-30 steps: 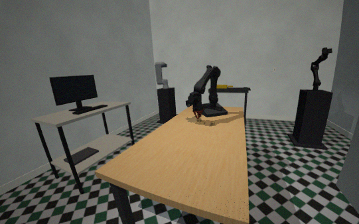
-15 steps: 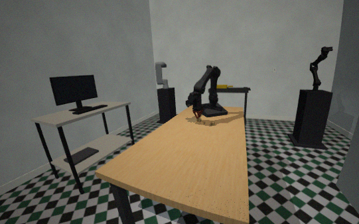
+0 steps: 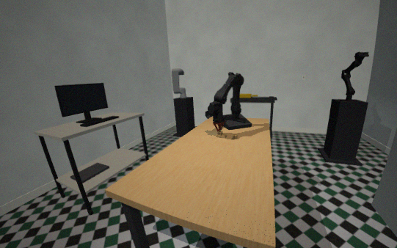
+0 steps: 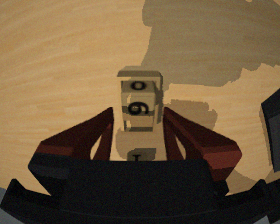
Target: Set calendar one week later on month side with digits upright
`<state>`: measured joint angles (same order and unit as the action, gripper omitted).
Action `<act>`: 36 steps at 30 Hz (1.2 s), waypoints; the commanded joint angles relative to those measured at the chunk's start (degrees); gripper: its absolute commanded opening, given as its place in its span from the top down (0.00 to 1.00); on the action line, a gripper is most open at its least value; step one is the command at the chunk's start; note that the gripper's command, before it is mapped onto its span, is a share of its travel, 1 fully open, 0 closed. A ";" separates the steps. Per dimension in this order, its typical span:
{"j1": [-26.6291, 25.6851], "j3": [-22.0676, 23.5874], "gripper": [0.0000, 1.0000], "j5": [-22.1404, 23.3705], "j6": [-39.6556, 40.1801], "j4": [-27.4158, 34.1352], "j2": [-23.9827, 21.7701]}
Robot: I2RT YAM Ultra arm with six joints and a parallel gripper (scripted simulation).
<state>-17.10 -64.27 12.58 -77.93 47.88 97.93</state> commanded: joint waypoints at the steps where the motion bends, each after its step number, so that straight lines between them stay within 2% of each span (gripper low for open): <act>1: -0.20 -0.14 0.55 -0.32 0.04 -0.07 -0.29; 25: -0.17 -0.08 0.55 -0.32 0.02 -0.19 -0.24; 36: 0.36 1.42 0.55 -0.40 -0.52 -3.24 1.20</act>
<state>-16.71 -62.83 12.58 -78.28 45.67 99.33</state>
